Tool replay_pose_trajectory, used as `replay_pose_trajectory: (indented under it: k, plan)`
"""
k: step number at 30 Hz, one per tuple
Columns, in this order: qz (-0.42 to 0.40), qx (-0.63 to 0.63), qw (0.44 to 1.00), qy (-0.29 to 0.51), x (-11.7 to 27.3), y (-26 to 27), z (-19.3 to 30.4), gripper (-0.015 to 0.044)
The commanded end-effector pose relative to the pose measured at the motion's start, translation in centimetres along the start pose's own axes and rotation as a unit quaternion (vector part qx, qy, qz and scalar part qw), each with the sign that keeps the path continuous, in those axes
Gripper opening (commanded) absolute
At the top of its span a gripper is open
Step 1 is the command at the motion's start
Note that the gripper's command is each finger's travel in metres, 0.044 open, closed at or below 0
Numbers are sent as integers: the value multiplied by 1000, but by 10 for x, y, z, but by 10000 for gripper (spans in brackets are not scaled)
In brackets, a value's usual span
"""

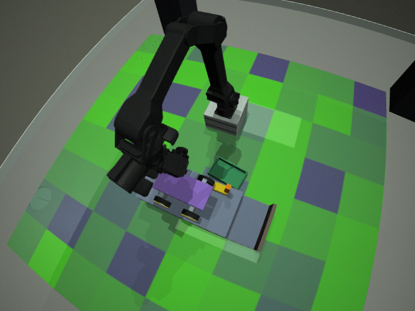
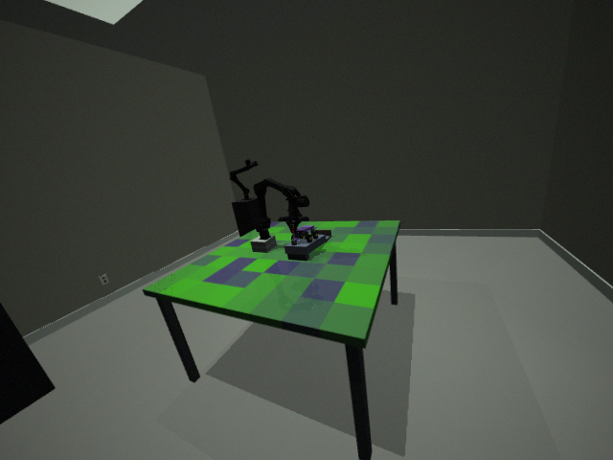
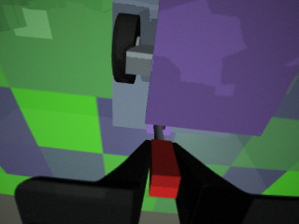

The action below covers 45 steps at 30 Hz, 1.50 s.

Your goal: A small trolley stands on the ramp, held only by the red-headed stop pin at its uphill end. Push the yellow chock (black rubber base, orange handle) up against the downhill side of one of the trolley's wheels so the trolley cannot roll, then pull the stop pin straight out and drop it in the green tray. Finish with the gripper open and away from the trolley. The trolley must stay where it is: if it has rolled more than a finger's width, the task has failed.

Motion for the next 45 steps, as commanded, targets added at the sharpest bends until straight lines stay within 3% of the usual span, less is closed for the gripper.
replay_pose_trajectory:
  k: [1,45]
  plan:
    - [2,-3,1000,3,5,0,2,0]
    - [2,-3,1000,4,13,7,32,0]
Point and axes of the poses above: the point midway between the two fingers, 35 mm back from their tips, its own x axis back along the fingers, its own y axis across the jaws, z = x × y, the point moved 4 cm from there along x, back along the fingers, and after that the axes turned 13 degrees about x, right-handed, at the moved point
